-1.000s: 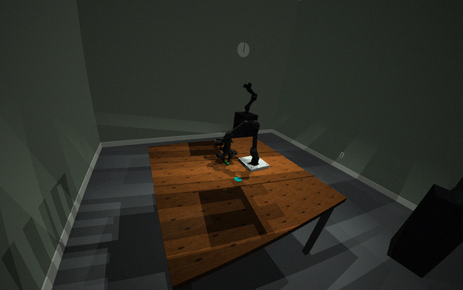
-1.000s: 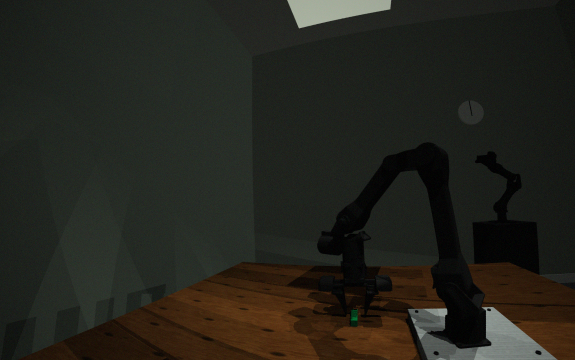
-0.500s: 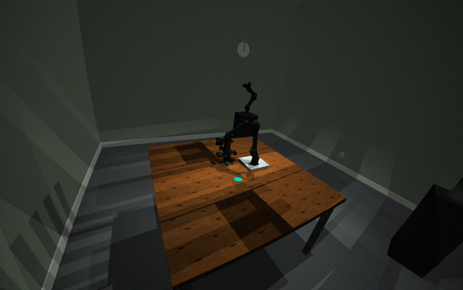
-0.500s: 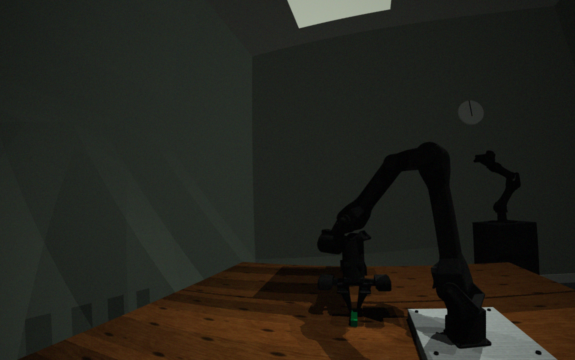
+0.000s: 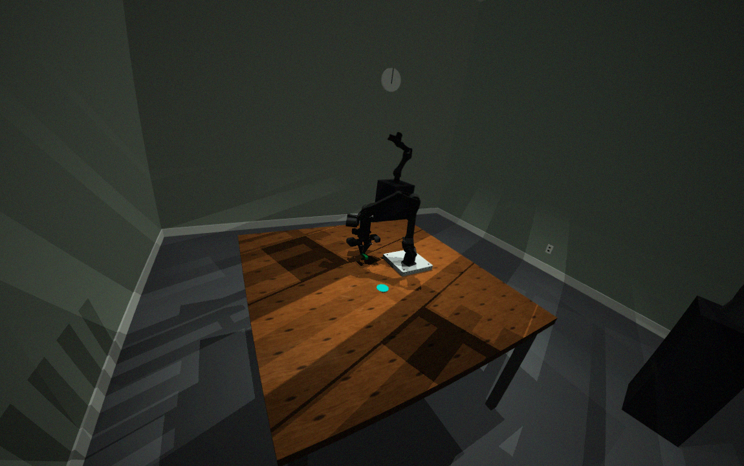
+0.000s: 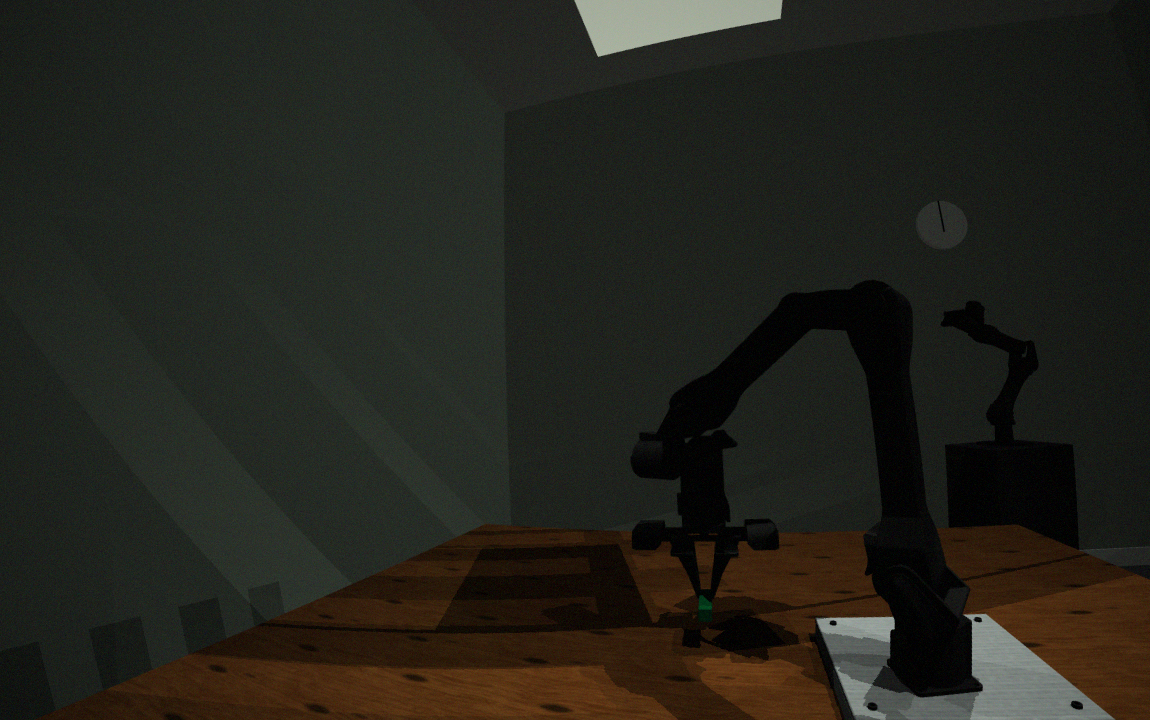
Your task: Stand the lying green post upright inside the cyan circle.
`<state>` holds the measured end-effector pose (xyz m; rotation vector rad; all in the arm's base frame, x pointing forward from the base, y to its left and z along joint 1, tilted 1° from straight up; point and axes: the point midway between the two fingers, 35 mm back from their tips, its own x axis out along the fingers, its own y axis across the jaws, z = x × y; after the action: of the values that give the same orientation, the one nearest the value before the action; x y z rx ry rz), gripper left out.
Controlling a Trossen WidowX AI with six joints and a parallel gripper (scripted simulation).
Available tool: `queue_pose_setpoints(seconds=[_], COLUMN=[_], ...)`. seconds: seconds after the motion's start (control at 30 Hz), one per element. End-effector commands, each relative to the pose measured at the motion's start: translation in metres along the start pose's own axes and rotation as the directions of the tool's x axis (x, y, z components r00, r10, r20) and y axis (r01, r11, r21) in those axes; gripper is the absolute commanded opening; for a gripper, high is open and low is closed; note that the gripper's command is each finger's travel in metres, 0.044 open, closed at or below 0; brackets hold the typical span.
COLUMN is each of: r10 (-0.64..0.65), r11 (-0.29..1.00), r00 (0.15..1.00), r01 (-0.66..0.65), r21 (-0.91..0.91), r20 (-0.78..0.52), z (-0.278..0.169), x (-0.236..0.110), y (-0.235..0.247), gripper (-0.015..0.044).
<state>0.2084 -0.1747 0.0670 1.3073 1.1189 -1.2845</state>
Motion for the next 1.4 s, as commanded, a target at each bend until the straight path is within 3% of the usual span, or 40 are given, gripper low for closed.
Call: queue_pose_setpoints(seconds=[0.0, 0.73, 1.03, 1.37], r10=[0.006, 0.005, 0.006, 0.007], r11=[1.0, 1.0, 0.963, 0.828], r00=[1.0, 1.0, 1.0, 1.0], r01=[-0.006, -0.005, -0.004, -0.004], r21=[0.004, -0.002, -0.268, -0.56], r20=[0.009, 0.009, 0.007, 0.004], z=[0.002, -0.003, -0.025, -0.055], x=[-0.014, -0.076, -0.078, -0.08], y=[0.002, -0.004, 0.01, 0.025], gripper=[0.0023, 0.0023, 0.0023, 0.0023])
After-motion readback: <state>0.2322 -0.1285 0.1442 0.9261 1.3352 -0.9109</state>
